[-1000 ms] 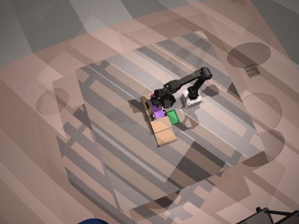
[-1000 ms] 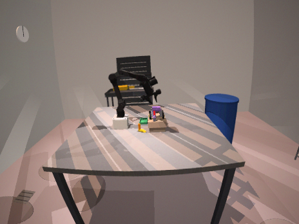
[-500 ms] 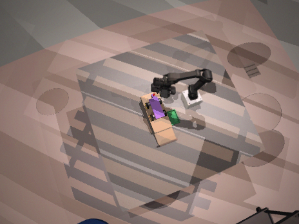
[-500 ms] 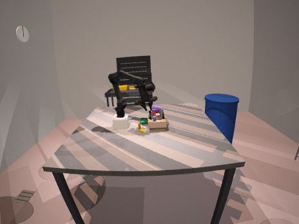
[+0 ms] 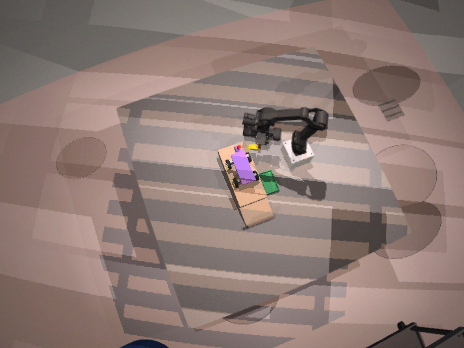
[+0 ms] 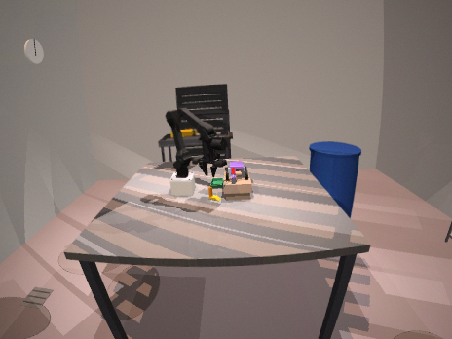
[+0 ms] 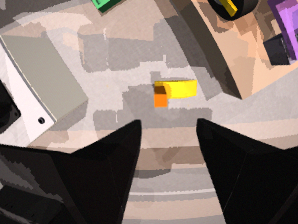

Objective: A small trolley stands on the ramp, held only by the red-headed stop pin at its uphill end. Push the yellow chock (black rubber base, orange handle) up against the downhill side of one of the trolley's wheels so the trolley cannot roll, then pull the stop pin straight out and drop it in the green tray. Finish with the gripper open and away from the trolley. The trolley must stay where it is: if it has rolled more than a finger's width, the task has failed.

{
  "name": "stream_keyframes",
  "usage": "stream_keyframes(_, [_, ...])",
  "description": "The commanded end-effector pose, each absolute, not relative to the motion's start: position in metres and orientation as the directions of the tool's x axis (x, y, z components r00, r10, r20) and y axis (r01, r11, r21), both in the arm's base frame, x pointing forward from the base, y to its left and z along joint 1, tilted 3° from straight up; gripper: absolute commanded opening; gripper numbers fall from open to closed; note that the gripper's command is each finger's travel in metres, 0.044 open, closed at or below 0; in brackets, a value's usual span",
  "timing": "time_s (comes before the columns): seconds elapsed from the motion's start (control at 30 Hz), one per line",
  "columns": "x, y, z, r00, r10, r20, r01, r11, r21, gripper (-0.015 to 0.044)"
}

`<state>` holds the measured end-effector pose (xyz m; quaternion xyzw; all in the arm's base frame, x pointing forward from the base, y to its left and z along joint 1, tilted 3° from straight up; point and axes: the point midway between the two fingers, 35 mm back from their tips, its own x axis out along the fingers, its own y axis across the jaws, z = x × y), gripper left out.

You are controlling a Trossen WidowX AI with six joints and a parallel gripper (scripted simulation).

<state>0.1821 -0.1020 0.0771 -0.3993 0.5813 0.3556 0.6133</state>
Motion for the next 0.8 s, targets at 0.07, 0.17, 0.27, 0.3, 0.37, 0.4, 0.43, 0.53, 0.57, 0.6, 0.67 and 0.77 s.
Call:
stream_keyframes(0.07, [0.181,-0.103,0.060,0.057,-0.024,-0.998,-0.902,0.426,-0.062,0.0190])
stream_keyframes(0.17, [0.182,-0.103,0.051,0.057,-0.024,-0.998,-0.902,0.426,-0.062,0.0190])
stream_keyframes(0.27, [0.182,-0.103,0.041,0.057,-0.024,-0.998,-0.902,0.426,-0.062,0.0190])
stream_keyframes(0.3, [0.182,-0.103,0.038,0.057,-0.024,-0.998,-0.902,0.426,-0.062,0.0190])
stream_keyframes(0.37, [0.181,-0.103,0.032,0.057,-0.024,-0.998,-0.902,0.426,-0.062,0.0190])
stream_keyframes(0.4, [0.181,-0.103,0.030,0.057,-0.024,-0.998,-0.902,0.426,-0.062,0.0190])
stream_keyframes(0.43, [0.181,-0.103,0.030,0.057,-0.024,-0.998,-0.902,0.426,-0.062,0.0190])
stream_keyframes(0.53, [0.181,-0.103,0.030,0.057,-0.024,-0.998,-0.902,0.426,-0.062,0.0190])
stream_keyframes(0.57, [0.181,-0.103,0.029,0.057,-0.024,-0.998,-0.902,0.426,-0.062,0.0190])
stream_keyframes(0.6, [0.181,-0.103,0.028,0.057,-0.024,-0.998,-0.902,0.426,-0.062,0.0190])
stream_keyframes(0.67, [0.181,-0.103,0.025,0.057,-0.024,-0.998,-0.902,0.426,-0.062,0.0190])
stream_keyframes(0.77, [0.182,-0.103,0.020,0.057,-0.024,-0.998,-0.902,0.426,-0.062,0.0190])
